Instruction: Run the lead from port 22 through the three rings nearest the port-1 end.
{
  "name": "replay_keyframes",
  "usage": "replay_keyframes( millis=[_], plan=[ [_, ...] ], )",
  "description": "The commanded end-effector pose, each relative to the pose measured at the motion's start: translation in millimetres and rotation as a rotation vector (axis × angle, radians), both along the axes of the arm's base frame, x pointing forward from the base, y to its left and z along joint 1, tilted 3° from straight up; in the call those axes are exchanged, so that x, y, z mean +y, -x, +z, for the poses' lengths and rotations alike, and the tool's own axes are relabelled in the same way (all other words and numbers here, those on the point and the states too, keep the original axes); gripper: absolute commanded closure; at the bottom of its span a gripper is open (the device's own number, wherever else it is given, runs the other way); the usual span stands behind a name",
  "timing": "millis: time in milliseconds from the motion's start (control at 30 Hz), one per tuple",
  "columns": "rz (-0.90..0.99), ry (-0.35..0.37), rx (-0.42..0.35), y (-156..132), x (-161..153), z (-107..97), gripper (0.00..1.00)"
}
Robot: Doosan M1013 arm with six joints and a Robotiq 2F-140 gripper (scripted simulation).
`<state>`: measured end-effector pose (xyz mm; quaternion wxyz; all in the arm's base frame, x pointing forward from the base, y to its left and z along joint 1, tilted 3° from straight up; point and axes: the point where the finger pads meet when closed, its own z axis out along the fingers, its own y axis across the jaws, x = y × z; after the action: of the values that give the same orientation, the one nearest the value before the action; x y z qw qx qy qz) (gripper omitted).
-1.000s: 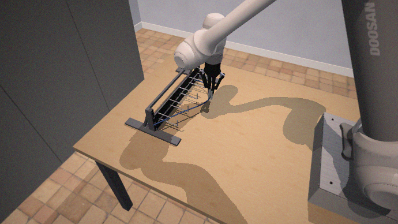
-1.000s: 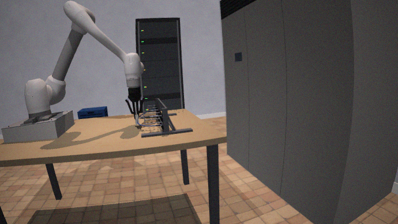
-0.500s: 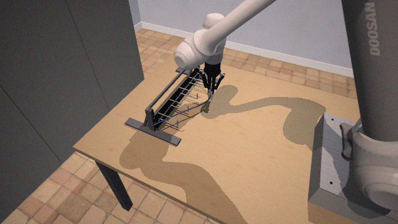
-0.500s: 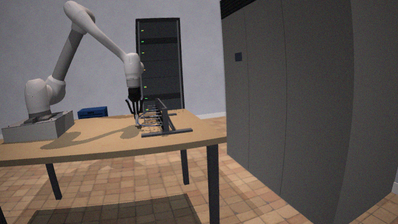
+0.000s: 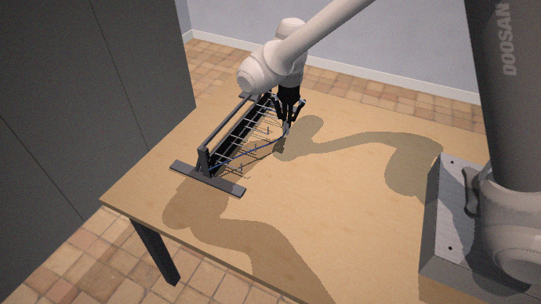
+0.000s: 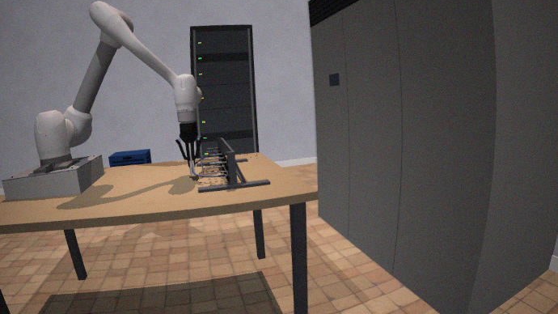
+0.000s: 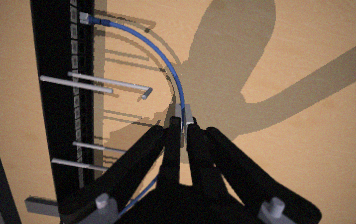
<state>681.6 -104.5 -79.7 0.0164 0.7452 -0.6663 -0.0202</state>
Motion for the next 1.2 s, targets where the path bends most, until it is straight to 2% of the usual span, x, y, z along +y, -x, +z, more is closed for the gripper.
replay_keyframes(
  millis=[0,833,1167],
  plan=[
    [0.0,0.0,0.0,0.1,0.1,0.1,1.0],
    [0.0,0.0,0.0,0.0,0.1,0.8,1.0],
    [0.0,0.0,0.0,-0.4,0.1,10.0,1.0]
  ],
)
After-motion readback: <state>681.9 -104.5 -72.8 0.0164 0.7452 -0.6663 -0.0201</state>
